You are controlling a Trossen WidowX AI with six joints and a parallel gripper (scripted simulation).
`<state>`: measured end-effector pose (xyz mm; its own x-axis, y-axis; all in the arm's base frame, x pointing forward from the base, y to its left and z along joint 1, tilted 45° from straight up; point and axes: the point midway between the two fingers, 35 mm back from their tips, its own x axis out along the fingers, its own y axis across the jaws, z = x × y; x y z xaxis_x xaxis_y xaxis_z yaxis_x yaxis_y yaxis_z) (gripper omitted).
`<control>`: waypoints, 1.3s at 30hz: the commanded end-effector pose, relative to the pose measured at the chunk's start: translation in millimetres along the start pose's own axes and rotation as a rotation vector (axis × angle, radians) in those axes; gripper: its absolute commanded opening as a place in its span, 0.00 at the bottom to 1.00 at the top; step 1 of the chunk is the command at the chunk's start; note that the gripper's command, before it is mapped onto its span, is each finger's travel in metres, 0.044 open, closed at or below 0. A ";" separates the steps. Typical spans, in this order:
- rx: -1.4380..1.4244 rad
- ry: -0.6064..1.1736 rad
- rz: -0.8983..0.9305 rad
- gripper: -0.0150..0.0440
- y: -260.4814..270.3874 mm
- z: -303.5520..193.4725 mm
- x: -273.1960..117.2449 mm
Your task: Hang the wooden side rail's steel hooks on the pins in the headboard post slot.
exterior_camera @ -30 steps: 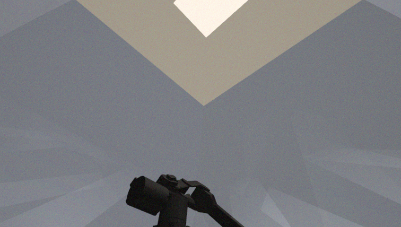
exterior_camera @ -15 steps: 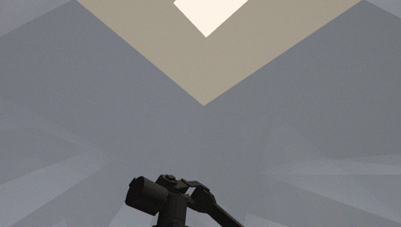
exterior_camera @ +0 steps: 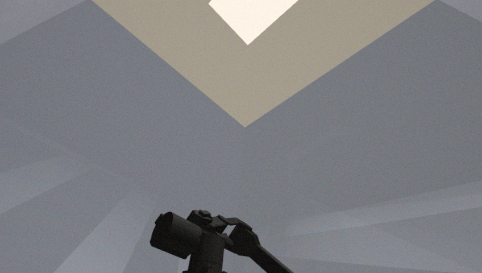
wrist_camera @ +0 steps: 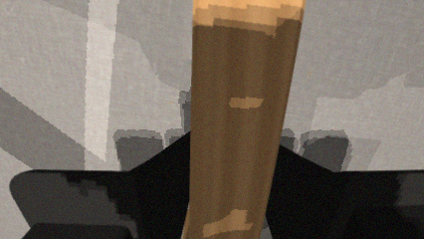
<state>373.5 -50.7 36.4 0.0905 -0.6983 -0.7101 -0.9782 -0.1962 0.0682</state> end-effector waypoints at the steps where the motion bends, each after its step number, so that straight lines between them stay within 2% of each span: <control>1: -0.005 0.008 -0.011 0.25 -1.0 -2.4 -3.8; 39: -0.004 0.008 -0.011 0.25 -2.4 -6.9 -4.5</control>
<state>373.2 -54.0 39.1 0.0891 -0.6987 -0.7098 -0.9785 -0.1946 0.0688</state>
